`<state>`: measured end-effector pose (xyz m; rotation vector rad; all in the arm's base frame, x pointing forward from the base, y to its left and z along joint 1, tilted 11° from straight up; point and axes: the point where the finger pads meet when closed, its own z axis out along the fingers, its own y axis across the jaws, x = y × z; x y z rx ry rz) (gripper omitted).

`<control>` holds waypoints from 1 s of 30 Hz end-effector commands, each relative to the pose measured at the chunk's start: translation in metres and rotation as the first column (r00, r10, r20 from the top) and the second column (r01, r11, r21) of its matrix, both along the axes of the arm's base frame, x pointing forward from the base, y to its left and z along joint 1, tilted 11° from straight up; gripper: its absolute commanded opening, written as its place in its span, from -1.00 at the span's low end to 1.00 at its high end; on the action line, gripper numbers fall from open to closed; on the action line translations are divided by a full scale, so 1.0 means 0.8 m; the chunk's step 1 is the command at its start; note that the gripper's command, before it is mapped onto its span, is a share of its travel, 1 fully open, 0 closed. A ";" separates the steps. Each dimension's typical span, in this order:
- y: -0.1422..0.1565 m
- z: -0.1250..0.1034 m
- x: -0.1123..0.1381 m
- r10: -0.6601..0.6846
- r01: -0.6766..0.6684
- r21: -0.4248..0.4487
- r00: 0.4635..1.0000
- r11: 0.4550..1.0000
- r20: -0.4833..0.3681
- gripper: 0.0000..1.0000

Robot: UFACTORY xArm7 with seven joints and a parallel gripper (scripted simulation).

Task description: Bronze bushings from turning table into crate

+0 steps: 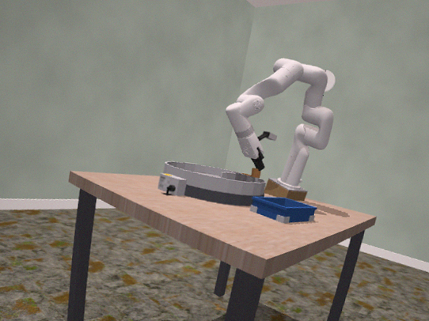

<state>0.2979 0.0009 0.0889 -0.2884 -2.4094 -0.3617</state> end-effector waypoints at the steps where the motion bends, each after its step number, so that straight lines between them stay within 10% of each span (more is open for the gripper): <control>1: -0.004 0.024 0.001 0.000 0.000 0.001 1.000 1.000 0.004 -1.00; 30: 0.015 0.042 0.014 0.000 0.000 0.000 1.000 1.000 0.004 -1.00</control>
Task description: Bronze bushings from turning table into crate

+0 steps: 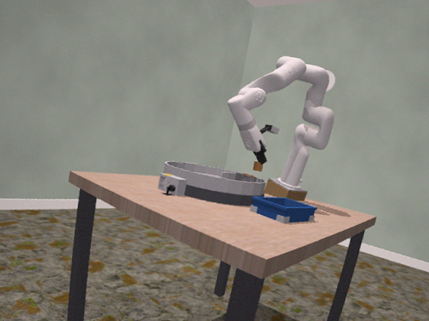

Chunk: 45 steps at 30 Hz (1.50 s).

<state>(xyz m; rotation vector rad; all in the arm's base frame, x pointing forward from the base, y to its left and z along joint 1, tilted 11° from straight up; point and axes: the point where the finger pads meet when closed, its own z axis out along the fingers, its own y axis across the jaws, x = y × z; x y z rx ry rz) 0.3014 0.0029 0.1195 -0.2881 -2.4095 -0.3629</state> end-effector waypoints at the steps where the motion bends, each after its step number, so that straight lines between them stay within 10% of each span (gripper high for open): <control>1: 0.020 0.005 0.014 0.001 0.000 0.000 1.000 1.000 0.004 -1.00; 29: 0.279 0.059 0.172 0.001 -0.001 0.000 1.000 1.000 0.004 -1.00; 45: 0.320 0.067 0.196 0.001 -0.001 0.000 1.000 1.000 0.004 -1.00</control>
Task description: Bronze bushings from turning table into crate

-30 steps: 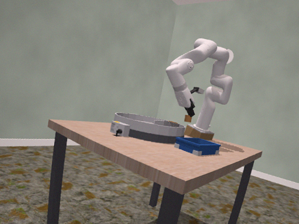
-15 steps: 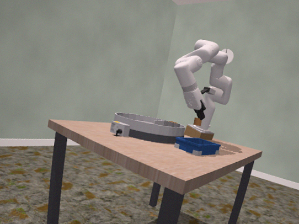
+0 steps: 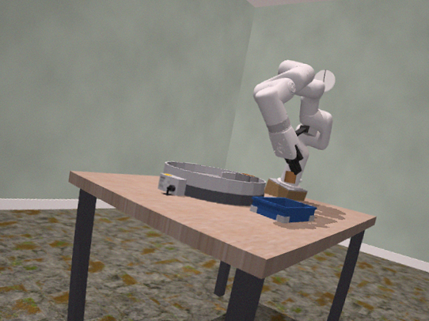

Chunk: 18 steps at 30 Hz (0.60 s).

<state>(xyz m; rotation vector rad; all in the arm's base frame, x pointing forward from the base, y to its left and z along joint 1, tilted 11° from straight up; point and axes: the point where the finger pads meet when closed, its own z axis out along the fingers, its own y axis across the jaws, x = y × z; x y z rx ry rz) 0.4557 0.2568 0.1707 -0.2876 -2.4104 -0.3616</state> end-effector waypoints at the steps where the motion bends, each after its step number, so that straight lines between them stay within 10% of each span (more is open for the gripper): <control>1: 0.002 0.003 0.003 0.000 0.000 0.001 1.000 1.000 0.003 -1.00; 18: 0.004 -0.005 0.004 0.000 0.000 0.001 1.000 1.000 0.003 -1.00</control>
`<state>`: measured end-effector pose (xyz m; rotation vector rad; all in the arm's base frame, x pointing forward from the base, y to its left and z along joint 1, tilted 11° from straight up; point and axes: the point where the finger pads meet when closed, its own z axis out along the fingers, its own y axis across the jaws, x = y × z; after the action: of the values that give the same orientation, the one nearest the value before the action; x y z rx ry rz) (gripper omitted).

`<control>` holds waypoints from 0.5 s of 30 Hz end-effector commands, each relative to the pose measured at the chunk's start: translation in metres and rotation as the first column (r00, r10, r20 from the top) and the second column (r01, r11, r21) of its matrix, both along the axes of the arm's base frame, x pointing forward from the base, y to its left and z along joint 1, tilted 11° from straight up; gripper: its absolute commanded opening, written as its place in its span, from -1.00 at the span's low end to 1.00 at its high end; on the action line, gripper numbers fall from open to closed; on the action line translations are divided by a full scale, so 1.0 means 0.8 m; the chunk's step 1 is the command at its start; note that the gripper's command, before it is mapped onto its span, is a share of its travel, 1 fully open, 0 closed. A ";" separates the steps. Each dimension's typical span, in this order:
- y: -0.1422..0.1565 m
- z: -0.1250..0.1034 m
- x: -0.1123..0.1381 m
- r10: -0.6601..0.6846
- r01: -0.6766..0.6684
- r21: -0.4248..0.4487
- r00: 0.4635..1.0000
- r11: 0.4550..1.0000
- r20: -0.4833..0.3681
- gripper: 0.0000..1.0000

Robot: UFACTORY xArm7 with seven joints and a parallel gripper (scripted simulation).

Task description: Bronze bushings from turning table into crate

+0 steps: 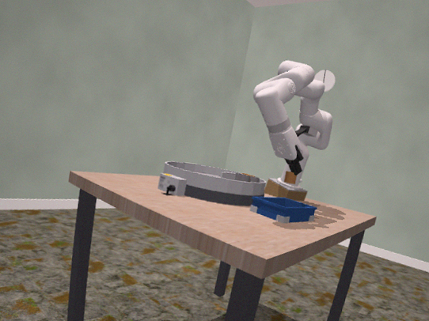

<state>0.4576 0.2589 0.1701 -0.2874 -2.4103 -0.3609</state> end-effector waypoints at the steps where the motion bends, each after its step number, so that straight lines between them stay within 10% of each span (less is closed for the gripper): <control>1: 0.001 -0.004 0.001 -0.001 0.001 0.001 1.000 1.000 0.004 -1.00; 15: 0.015 -0.075 0.003 -0.001 0.001 0.001 1.000 1.000 0.004 -1.00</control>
<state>0.4574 0.2693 0.1156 -0.2872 -2.4064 -0.3577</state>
